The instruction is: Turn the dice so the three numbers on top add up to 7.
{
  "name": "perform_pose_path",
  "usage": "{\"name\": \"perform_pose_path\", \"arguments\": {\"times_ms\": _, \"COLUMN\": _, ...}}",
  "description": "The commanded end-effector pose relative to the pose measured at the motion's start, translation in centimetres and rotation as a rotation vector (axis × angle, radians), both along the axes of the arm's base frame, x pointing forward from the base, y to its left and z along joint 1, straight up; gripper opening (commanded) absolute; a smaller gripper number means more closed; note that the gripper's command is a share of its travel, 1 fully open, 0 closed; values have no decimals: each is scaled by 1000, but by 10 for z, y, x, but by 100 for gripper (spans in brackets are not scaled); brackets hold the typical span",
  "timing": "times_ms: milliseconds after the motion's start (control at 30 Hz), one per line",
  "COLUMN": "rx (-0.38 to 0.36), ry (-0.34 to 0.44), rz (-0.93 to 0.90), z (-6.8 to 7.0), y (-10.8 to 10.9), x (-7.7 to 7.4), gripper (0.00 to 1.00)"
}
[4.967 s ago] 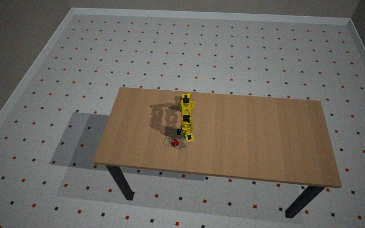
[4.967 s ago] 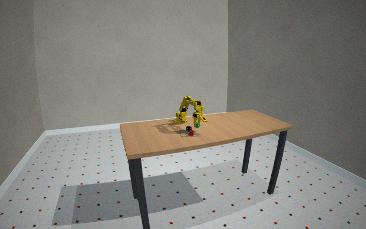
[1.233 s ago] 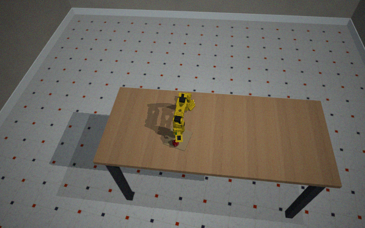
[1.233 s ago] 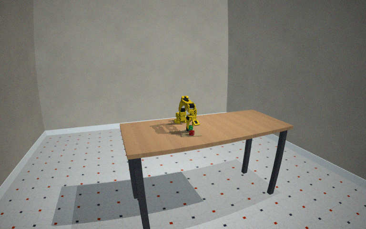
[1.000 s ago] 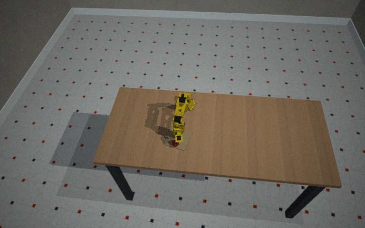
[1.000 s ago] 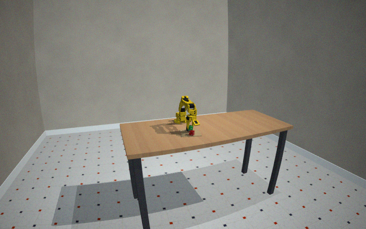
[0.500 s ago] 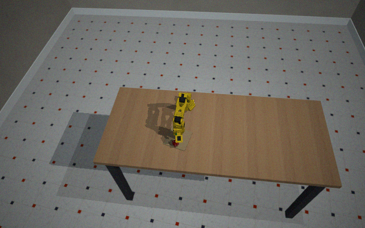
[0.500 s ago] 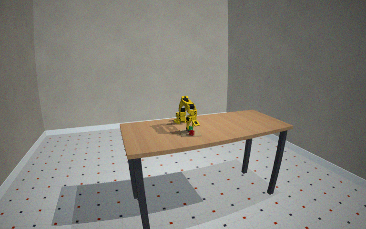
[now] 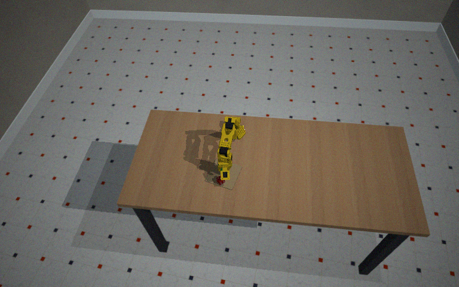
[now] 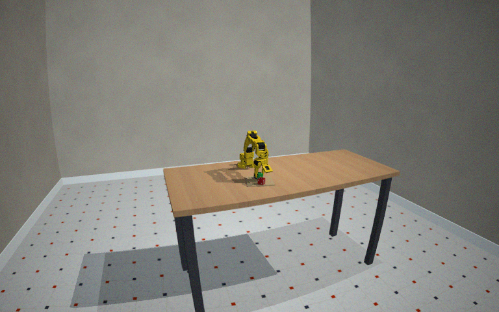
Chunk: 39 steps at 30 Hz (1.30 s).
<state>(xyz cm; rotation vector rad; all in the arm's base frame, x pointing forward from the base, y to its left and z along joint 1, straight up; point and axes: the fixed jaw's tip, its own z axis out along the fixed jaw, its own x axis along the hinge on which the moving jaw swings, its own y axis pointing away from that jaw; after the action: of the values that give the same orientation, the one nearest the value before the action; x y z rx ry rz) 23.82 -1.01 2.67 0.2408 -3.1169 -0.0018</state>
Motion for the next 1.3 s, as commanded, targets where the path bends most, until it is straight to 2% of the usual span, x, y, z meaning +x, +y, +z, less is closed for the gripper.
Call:
{"name": "perform_pose_path", "arguments": {"times_ms": 0, "rx": -3, "ry": -54, "rz": -23, "z": 9, "y": -3, "x": 6, "gripper": 0}}
{"name": "perform_pose_path", "arguments": {"times_ms": 1267, "rx": -3, "ry": -54, "rz": -23, "z": -1, "y": -3, "x": 6, "gripper": 2}}
